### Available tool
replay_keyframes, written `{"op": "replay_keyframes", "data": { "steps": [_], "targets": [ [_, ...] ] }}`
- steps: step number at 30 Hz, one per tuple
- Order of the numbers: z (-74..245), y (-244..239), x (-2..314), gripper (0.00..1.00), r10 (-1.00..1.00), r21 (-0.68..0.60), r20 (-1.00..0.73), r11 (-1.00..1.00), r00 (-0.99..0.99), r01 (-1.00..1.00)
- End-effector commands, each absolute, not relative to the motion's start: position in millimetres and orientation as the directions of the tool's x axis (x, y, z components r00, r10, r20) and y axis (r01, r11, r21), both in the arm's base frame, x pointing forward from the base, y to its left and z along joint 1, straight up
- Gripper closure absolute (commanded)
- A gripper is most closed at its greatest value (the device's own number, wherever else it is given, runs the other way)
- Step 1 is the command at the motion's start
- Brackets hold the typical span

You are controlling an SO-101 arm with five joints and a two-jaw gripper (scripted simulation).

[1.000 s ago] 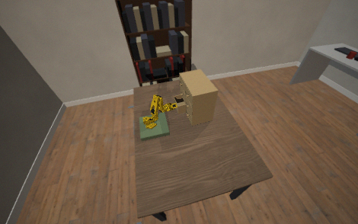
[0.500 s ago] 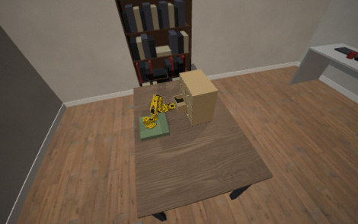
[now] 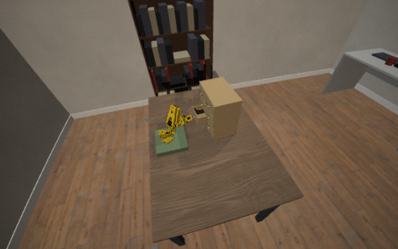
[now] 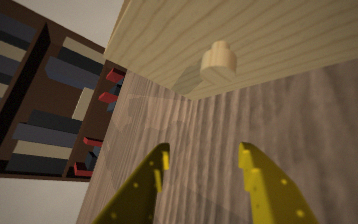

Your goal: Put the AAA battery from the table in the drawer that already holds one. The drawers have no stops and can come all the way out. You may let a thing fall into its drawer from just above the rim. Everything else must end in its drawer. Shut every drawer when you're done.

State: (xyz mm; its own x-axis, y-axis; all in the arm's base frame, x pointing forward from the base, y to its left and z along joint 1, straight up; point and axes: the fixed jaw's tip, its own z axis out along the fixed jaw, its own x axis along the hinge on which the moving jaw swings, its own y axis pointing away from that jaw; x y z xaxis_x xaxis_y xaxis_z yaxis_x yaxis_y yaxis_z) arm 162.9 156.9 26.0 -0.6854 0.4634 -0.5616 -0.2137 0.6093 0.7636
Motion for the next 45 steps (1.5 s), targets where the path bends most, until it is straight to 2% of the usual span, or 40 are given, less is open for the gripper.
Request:
{"op": "replay_keyframes", "data": {
  "steps": [1,8,45],
  "targets": [
    [26.1,157.8,157.8,0.79,0.448,0.76,-0.566,0.608,-0.692,-0.229],
    [26.1,157.8,157.8,0.79,0.448,0.76,-0.566,0.608,-0.692,-0.229],
    [24.1,174.6,176.4,0.79,0.108,0.476,-0.695,0.81,-0.711,-0.343]
  ]
}}
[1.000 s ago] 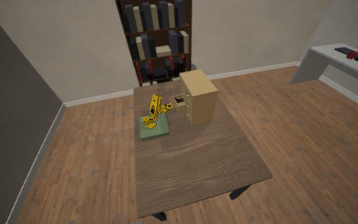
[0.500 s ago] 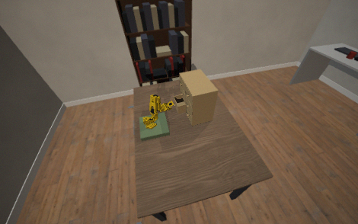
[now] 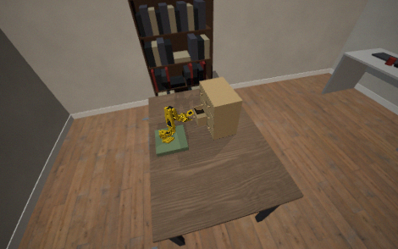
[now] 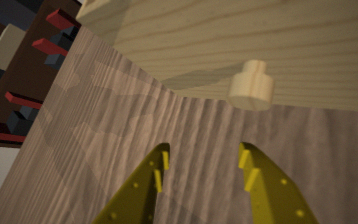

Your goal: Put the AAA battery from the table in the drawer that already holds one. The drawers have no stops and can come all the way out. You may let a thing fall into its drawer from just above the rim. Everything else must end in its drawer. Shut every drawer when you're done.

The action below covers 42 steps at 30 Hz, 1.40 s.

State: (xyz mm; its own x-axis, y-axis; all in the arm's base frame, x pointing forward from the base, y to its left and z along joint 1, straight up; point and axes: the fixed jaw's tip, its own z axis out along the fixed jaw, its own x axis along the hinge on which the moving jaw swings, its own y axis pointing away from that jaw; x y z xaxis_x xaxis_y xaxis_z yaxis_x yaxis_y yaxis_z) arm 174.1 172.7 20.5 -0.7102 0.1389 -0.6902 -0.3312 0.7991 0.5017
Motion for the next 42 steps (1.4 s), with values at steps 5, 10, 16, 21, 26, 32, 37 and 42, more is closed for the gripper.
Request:
{"op": "replay_keyframes", "data": {
  "steps": [5,10,16,21,26,32,37,42],
  "targets": [
    [27.5,174.8,176.8,0.79,0.05,0.43,-0.7,0.826,-0.712,-0.365],
    [31.6,174.1,176.4,0.79,-0.008,0.384,-0.702,0.838,-0.712,-0.388],
    [35.4,173.0,175.4,0.79,-0.055,0.348,-0.701,0.844,-0.711,-0.408],
    [40.6,170.7,173.3,0.79,-0.114,0.303,-0.695,0.849,-0.71,-0.433],
    [46.2,167.5,170.1,0.79,-0.172,0.259,-0.687,0.849,-0.706,-0.46],
    [51.0,164.2,166.9,0.79,-0.219,0.225,-0.677,0.847,-0.703,-0.481],
    [57.1,159.3,161.9,0.79,-0.277,0.184,-0.662,0.841,-0.697,-0.509],
    [63.3,153.3,155.8,0.79,-0.334,0.145,-0.643,0.83,-0.689,-0.538]
  ]
}}
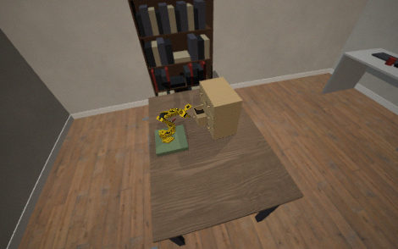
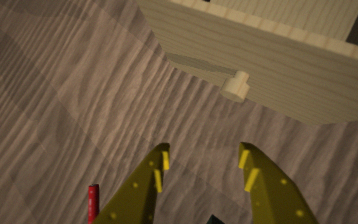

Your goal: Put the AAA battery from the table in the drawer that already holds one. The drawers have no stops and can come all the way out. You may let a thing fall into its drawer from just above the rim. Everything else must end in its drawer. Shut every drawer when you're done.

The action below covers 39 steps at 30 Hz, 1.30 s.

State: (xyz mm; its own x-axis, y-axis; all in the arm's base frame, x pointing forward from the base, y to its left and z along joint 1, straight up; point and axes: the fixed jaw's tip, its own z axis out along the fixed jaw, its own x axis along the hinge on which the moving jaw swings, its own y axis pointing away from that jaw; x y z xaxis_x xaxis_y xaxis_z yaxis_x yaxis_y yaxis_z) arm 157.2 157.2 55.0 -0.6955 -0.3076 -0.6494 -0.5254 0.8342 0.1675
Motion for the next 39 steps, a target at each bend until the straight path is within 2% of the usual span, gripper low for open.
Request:
{"op": "replay_keyframes", "data": {
  "steps": [1,31,39],
  "targets": [
    [64.5,152.0,154.4,0.79,-0.346,0.137,-0.639,0.828,-0.687,-0.544],
    [91.1,106.1,106.0,0.79,-0.613,-0.022,-0.499,0.715,-0.612,-0.698],
    [91.1,106.1,106.0,0.79,-0.613,-0.022,-0.499,0.715,-0.612,-0.698]
  ]
}}
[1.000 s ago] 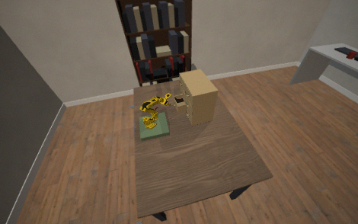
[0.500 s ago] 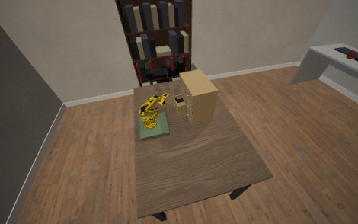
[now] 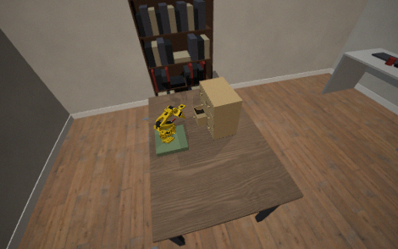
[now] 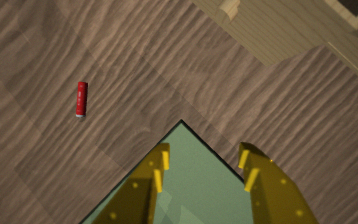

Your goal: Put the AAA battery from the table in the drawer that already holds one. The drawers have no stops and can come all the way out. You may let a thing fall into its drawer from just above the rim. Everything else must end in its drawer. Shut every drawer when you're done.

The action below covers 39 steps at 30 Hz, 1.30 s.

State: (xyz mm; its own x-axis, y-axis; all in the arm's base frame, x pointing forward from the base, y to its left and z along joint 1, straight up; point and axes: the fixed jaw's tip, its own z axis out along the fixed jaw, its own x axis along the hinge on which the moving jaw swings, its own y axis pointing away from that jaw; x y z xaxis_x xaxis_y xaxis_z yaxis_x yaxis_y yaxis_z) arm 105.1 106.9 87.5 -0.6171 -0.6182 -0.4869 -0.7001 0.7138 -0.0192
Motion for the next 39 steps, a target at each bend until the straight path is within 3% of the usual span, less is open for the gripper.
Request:
{"op": "replay_keyframes", "data": {
  "steps": [1,35,39],
  "targets": [
    [91.1,106.1,106.0,0.79,-0.613,-0.022,-0.499,0.715,-0.612,-0.698],
    [91.1,106.1,106.0,0.79,-0.613,-0.022,-0.499,0.715,-0.612,-0.698],
    [108.9,119.5,126.8,0.79,-0.564,-0.022,-0.571,0.736,-0.596,-0.676]
  ]
}}
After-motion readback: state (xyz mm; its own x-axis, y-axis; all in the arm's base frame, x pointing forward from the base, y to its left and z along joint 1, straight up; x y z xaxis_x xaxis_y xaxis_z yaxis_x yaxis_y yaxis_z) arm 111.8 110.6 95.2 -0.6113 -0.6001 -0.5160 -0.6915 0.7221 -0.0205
